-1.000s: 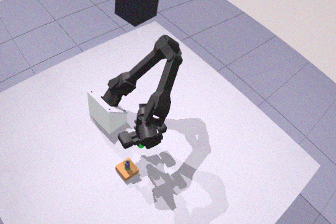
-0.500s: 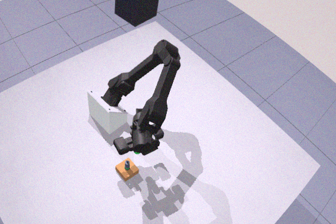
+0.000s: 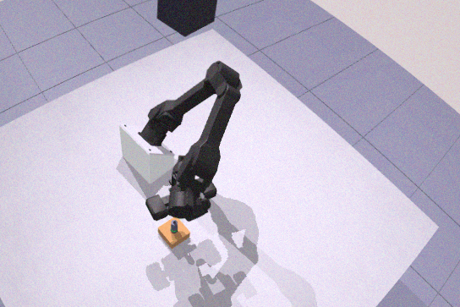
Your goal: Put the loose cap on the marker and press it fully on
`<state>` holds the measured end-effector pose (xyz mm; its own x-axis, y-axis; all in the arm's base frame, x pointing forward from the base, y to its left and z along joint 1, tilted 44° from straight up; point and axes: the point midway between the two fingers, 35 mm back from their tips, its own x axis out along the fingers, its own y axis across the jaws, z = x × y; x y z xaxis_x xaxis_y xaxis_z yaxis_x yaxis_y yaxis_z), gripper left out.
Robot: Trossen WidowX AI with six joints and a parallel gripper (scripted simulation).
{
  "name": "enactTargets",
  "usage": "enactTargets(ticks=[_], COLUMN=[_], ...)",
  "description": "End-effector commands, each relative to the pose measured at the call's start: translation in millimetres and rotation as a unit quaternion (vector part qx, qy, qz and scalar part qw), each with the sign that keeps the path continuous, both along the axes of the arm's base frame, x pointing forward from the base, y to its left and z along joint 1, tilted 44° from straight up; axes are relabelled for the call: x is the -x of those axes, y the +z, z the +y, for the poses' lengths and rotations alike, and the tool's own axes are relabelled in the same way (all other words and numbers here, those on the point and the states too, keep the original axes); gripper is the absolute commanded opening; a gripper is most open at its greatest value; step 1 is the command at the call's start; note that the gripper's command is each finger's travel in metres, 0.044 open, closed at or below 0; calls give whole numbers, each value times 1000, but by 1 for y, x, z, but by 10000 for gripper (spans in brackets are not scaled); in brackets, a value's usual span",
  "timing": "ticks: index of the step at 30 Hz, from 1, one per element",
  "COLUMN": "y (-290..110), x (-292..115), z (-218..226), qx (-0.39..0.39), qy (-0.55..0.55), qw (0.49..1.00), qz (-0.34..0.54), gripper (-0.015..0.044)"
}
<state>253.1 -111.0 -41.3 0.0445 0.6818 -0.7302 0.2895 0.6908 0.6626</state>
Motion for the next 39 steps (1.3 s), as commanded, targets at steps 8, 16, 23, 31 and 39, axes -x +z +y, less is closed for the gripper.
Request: enactTargets(ticks=[8, 16, 23, 31, 39], y=[-10, -15, -23, -32, -42], x=[-1, -2, -3, -4, -4], z=[-23, -18, -11, -2, 7], qx=[-1, -1, -1, -1, -1], qy=[3, 3, 3, 3, 3], qw=[1000, 1000, 1000, 1000, 1000], qz=[-3, -3, -3, -3, -3], gripper=[0, 0, 0, 0, 0])
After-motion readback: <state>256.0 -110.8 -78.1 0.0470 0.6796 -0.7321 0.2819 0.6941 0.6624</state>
